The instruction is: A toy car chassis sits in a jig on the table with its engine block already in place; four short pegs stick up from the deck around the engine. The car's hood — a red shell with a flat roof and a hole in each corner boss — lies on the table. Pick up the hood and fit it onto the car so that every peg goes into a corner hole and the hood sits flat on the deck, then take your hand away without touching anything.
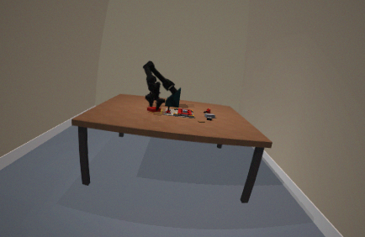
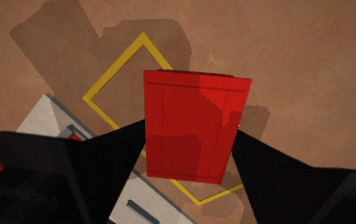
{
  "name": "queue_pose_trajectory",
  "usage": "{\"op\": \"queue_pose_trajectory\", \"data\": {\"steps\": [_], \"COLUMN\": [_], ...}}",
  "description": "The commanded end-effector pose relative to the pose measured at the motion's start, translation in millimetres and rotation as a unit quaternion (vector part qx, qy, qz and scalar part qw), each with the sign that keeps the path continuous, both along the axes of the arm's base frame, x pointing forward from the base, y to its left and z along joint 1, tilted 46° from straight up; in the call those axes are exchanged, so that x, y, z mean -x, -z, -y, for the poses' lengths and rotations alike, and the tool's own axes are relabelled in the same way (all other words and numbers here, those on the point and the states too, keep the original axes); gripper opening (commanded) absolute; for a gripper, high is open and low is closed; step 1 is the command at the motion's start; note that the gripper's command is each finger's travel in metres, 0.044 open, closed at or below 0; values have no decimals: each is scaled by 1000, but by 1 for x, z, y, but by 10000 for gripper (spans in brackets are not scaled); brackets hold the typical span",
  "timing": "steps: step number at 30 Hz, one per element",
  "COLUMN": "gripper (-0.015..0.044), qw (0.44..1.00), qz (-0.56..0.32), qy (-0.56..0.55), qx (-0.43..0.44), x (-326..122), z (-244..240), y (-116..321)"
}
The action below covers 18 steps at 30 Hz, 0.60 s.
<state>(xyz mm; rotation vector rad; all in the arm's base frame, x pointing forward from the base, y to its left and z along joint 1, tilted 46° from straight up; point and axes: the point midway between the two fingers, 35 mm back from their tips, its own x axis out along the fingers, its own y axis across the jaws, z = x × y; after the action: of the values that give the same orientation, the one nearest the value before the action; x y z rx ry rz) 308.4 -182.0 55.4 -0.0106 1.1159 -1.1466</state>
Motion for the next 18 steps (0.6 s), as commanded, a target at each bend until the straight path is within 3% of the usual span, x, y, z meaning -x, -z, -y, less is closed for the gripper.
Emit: {"op": "queue_pose_trajectory", "data": {"steps": [1, 8, 18], "gripper": [190, 6, 0], "qw": [1000, 1000, 1000], "qz": [0, 0, 0], "qy": [0, 0, 0], "qx": [0, 0, -1], "x": [0, 0, -1], "z": [-1, -7, -26], "y": [-1, -7, -25]}}
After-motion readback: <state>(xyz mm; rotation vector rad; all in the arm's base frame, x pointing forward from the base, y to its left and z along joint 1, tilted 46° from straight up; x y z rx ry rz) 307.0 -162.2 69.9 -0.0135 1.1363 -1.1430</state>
